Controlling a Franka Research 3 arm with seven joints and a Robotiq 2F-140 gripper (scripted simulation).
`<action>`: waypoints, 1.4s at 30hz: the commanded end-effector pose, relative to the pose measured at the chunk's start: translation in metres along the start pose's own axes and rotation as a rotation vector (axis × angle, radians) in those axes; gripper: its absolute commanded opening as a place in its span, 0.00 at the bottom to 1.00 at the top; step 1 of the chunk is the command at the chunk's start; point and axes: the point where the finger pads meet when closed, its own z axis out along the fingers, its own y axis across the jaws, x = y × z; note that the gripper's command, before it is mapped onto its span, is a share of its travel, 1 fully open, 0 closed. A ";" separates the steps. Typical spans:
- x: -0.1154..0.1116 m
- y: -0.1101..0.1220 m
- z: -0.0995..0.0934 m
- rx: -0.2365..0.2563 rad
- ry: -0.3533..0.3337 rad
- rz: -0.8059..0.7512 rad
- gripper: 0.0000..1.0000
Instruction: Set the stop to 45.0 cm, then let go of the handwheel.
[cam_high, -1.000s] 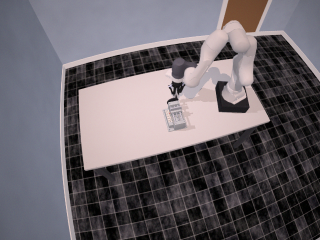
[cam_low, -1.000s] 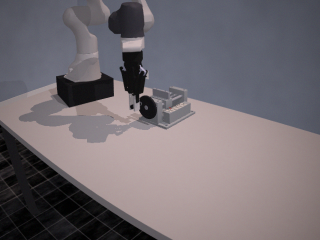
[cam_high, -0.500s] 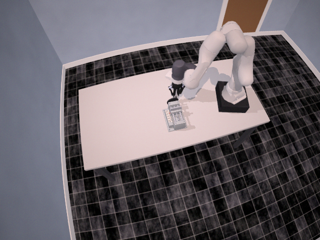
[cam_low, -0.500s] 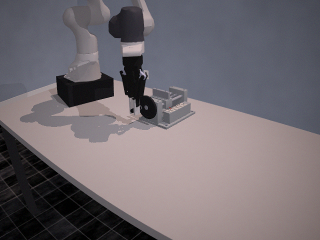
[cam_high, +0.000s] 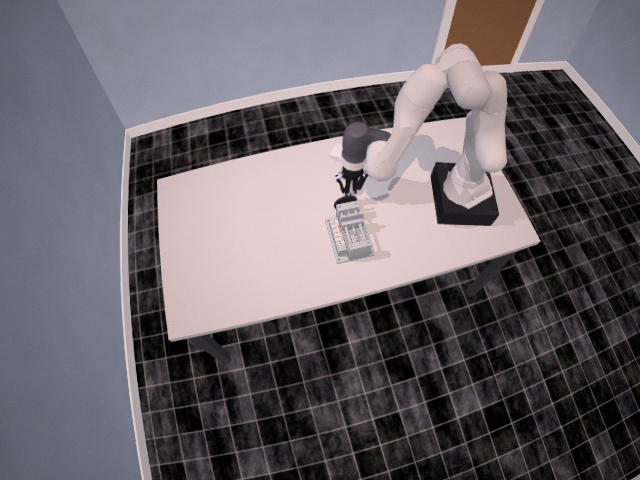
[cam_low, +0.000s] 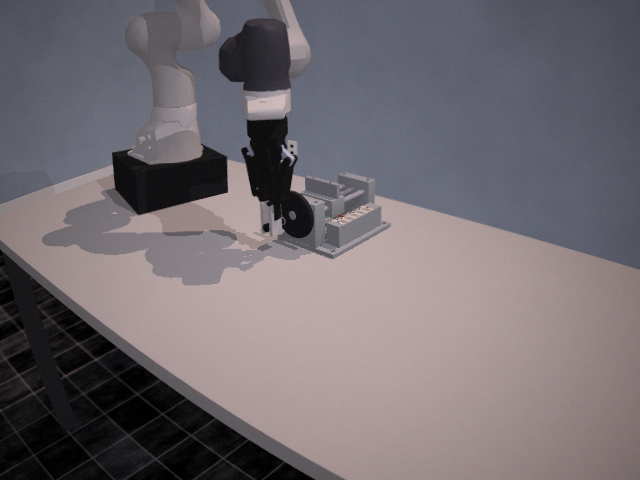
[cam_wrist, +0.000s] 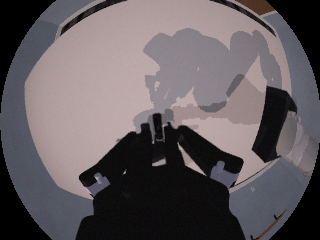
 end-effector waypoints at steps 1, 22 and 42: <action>0.000 -0.002 0.004 0.001 -0.001 -0.004 0.04; 0.000 -0.014 0.014 0.001 -0.001 -0.004 0.04; 0.000 -0.026 0.017 0.001 -0.001 -0.004 0.04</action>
